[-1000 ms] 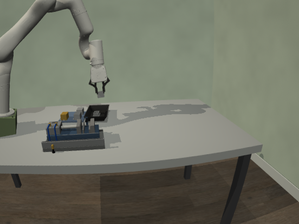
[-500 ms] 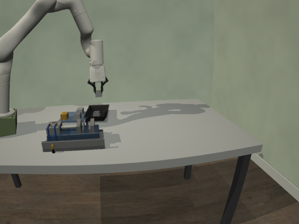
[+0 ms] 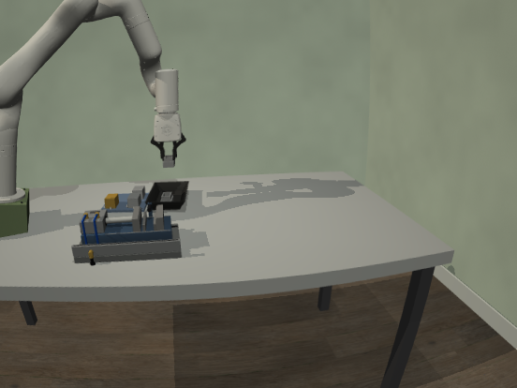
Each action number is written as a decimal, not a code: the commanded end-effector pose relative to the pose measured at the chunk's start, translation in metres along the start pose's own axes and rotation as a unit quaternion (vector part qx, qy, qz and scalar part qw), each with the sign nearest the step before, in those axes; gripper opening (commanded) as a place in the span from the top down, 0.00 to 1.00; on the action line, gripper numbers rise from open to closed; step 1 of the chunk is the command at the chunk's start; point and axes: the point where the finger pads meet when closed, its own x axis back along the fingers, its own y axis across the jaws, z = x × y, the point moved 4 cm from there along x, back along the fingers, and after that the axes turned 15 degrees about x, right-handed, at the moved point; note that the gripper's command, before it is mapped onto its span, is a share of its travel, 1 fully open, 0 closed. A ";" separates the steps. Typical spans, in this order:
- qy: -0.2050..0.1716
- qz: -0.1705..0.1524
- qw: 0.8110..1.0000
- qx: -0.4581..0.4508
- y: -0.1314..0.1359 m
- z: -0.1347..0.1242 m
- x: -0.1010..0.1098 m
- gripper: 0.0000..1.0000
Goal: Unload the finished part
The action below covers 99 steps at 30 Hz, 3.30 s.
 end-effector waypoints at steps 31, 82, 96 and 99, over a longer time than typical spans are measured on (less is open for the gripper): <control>0.013 0.001 1.000 -0.012 0.000 0.009 0.001 1.00; 0.015 0.002 1.000 -0.012 0.000 0.010 -0.042 1.00; 0.015 0.002 1.000 -0.012 0.000 0.011 -0.066 1.00; 0.015 0.002 1.000 -0.012 0.000 0.011 -0.072 1.00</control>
